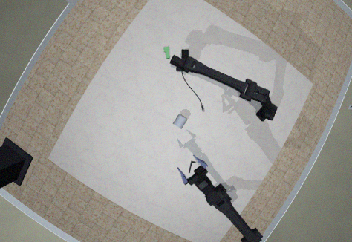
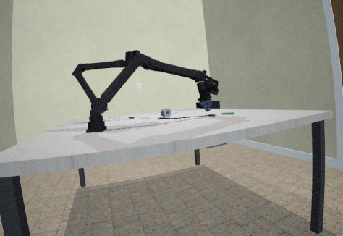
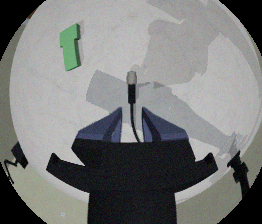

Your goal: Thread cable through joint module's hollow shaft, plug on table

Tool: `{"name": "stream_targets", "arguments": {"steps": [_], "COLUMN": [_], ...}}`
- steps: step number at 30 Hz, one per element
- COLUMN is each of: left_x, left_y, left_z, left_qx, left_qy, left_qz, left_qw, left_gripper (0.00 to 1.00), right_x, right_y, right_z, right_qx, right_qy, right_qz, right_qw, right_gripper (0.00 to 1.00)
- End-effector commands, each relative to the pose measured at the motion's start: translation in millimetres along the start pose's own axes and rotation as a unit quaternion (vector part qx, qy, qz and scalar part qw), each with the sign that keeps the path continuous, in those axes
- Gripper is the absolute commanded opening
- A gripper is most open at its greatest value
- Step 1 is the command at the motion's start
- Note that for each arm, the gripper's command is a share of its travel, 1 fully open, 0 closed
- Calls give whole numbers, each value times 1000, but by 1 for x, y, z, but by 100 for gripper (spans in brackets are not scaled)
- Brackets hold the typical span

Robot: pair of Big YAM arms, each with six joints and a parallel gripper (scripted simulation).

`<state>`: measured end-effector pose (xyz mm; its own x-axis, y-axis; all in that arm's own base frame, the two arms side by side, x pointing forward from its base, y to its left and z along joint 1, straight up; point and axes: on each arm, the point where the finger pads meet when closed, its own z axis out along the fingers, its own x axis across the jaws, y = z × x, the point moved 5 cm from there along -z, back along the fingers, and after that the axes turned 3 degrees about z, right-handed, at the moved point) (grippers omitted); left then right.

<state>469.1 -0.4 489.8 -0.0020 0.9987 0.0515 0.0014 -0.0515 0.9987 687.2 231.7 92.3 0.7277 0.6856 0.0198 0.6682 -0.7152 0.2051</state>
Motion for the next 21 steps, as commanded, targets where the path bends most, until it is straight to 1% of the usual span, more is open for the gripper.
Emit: {"name": "stream_targets", "arguments": {"steps": [1, 2, 3, 7, 12, 13, 15, 16, 19, 20, 21], "left_x": [5, 5, 5, 5, 5, 5, 5, 5, 5, 5, 5], "left_y": [38, 38, 38, 38, 38, 38, 38, 38, 38, 38, 38], "left_z": [0, 0, 0, 0, 0, 0, 0, 0, 0, 0, 0], "left_qx": [-34, -34, -34, -34, -34, -34, -34, -34, -34, -34, -34], "left_qy": [5, 5, 5, 5, 5, 5, 5, 5, 5, 5, 5], "left_qz": [3, 3, 3, 3, 3, 3, 3, 3, 3, 3, 3], "left_qw": [999, 999, 999, 999, 999, 999, 999, 999, 999, 999, 999], "left_gripper": [96, 96, 96, 96, 96, 96, 96, 96, 96, 96, 96], "right_x": [1, 5, 2, -1, -3, 1, -3, 2, 5, 2, -3], "right_y": [7, -3, -6, 5, 4, 7, 3, 4, 2, 4, 2], "right_z": [16, 19, 25, 31, 42, 38, 47, 39, 42, 43, 45], "right_qx": [0, 1, 3, 1, 3, 0, 3, 2, -1, 0, 5], "right_qy": [-2, -1, -7, -4, -6, 1, -6, -2, 4, 1, -10], "right_qz": [0, -5, -10, -2, -3, -1, -3, -3, -3, -2, -4], "right_qw": [1000, 1000, 1000, 1000, 1000, 1000, 1000, 1000, 1000, 1000, 1000], "right_gripper": [27, 27, 27, 27, 27, 27, 27, 27, 27, 27, 27]}}
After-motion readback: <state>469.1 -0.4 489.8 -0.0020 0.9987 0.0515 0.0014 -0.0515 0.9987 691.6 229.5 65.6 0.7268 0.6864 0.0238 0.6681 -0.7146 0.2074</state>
